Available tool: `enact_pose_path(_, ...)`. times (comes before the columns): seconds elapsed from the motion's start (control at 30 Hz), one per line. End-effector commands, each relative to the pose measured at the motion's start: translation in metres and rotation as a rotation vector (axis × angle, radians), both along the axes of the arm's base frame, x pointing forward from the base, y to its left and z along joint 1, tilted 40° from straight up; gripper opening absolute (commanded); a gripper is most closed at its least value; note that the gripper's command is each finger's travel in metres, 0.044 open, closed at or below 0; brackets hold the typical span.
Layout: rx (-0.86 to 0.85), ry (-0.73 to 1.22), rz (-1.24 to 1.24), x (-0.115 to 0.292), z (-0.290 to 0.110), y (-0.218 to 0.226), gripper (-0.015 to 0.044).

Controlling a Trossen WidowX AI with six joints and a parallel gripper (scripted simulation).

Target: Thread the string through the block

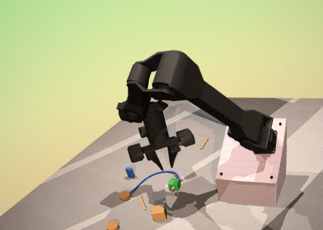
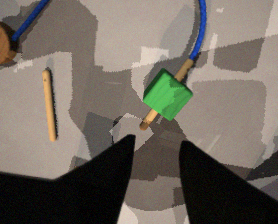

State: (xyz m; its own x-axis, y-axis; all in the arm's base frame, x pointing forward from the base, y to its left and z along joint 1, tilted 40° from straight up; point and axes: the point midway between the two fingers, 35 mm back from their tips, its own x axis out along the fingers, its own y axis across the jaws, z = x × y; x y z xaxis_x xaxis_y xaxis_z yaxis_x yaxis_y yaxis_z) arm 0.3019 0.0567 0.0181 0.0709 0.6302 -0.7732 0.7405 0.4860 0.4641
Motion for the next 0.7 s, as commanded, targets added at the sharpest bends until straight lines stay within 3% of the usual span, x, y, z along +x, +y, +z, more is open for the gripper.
enact_pose_path(0.0,0.049,0.332,-0.377,-0.0065,0.0058,0.0114,0.0123)
enact_pose_path(0.67,0.048,0.332,-0.377,-0.0049,-0.0012,0.0167,0.0123)
